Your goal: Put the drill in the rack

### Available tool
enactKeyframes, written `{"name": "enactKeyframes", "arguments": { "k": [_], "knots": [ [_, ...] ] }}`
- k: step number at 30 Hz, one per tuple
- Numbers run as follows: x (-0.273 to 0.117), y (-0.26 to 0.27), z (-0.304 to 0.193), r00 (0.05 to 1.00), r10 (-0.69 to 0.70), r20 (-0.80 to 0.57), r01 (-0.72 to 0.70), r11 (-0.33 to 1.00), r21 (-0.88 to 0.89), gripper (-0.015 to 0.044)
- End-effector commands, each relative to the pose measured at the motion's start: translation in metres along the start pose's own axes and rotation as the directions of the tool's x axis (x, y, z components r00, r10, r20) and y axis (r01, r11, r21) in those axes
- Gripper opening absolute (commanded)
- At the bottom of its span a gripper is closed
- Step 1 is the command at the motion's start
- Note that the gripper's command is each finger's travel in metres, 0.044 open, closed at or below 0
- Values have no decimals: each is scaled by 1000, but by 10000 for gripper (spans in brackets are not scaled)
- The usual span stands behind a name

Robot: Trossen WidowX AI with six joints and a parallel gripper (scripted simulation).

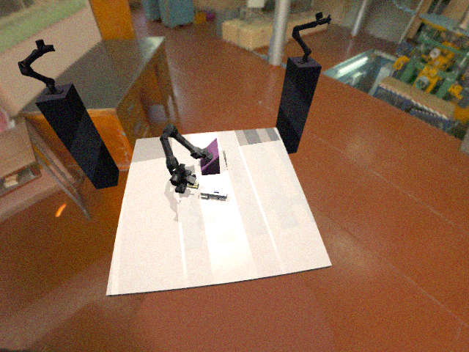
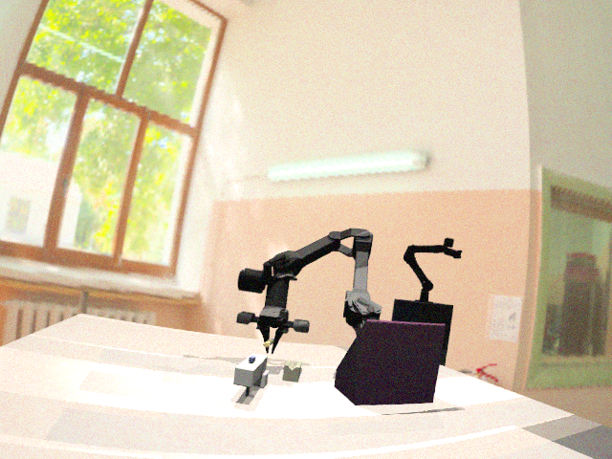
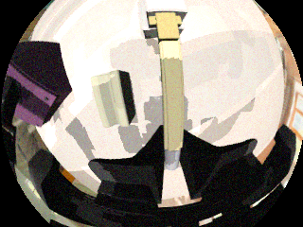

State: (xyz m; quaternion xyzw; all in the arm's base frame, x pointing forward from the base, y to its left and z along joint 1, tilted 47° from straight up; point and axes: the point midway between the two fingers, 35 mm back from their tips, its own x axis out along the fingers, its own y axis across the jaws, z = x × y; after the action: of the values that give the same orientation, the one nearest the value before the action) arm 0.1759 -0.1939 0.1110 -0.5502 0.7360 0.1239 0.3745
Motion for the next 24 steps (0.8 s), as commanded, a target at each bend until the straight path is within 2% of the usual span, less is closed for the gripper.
{"name": "enactKeyframes", "arguments": {
  "k": [1, 12, 24],
  "knots": [
    [-3, -2, 0, 1000, -5, -1, 5, 1000, 2, 0],
    [-6, -1, 0, 1000, -5, -1, 5, 1000, 2, 0],
    [-6, 24, -4, 1000, -4, -1, 4, 1000, 1, 0]
  ]
}}
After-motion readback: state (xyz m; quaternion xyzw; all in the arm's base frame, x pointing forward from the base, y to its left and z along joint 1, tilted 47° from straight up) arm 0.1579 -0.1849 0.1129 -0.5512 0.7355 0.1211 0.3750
